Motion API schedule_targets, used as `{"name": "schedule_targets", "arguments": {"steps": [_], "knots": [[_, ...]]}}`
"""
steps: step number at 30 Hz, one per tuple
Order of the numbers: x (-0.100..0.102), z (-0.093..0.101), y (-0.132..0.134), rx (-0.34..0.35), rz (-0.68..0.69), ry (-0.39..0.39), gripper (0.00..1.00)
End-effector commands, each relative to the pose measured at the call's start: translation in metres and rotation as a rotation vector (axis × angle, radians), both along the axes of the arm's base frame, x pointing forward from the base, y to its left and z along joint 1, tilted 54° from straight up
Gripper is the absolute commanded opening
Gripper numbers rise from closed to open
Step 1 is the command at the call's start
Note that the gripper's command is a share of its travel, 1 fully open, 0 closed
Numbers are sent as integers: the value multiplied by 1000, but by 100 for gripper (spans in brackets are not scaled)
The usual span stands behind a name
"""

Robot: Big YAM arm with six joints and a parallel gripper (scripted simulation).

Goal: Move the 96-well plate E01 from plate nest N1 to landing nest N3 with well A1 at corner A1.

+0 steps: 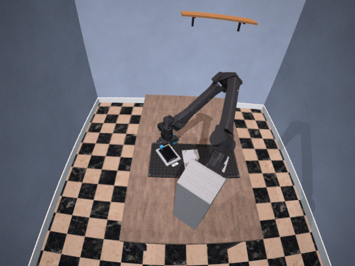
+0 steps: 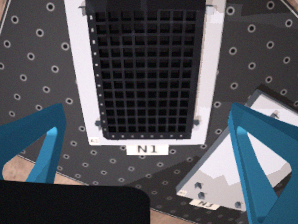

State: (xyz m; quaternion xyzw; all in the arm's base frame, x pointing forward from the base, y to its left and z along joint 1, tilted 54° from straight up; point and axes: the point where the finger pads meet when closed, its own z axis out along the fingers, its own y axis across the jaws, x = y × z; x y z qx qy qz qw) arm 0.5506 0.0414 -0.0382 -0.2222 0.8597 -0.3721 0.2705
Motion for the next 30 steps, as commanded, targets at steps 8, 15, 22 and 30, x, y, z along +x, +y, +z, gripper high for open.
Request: {"name": "schedule_targets", "arguments": {"steps": [8,15,22,30], "knots": [[8,-16,-19,-9,-12,15,100],[15,-23,-26,-9,-12,15,100],[20,-28,-30,-10,-12,15,100],[28,-36,-37,-10,-12,15,100]]}}
